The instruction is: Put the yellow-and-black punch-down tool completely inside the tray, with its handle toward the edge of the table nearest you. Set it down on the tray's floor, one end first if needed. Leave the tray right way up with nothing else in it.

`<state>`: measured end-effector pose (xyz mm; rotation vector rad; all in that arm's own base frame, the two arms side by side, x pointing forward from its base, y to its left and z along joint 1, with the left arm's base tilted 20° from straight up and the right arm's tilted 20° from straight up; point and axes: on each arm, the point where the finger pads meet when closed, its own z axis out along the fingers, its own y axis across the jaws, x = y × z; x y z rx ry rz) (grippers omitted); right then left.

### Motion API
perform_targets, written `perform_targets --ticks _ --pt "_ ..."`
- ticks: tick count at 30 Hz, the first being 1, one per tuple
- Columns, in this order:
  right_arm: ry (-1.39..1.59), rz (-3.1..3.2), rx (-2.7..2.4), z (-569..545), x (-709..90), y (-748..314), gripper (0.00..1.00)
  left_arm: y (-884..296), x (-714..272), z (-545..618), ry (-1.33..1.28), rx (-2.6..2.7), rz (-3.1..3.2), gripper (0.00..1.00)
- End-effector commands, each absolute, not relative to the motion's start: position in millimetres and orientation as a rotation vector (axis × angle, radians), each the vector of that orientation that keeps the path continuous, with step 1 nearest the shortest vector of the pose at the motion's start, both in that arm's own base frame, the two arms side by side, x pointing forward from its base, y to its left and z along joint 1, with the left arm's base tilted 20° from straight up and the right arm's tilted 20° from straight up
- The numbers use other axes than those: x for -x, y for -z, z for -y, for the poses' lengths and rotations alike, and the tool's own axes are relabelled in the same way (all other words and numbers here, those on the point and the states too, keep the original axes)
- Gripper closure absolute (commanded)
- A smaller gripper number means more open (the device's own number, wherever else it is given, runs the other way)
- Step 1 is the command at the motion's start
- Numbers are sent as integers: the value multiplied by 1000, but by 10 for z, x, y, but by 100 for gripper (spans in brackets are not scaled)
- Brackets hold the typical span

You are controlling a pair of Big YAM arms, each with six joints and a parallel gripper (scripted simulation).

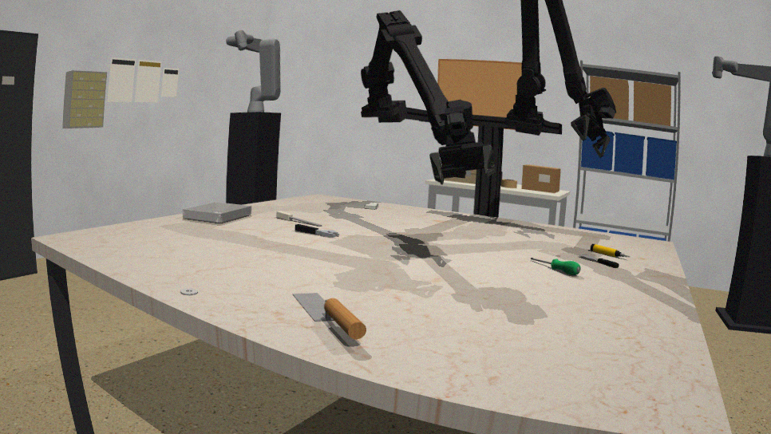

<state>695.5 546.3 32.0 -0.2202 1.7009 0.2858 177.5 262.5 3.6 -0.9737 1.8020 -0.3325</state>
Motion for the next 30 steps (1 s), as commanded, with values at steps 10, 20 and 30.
perform_targets --ticks 10,20,30 --pt "-300 -1681 216 -5518 -6952 -459 0 -64 -1773 -2661 320 963 -1799 0" --pt "-285 -1690 282 -5635 -6740 -198 0 -44 -1815 -2695 320 953 -1803 23" --pt "-338 -1647 524 -6144 -5843 411 0 188 -1984 -3059 175 911 -1861 36"
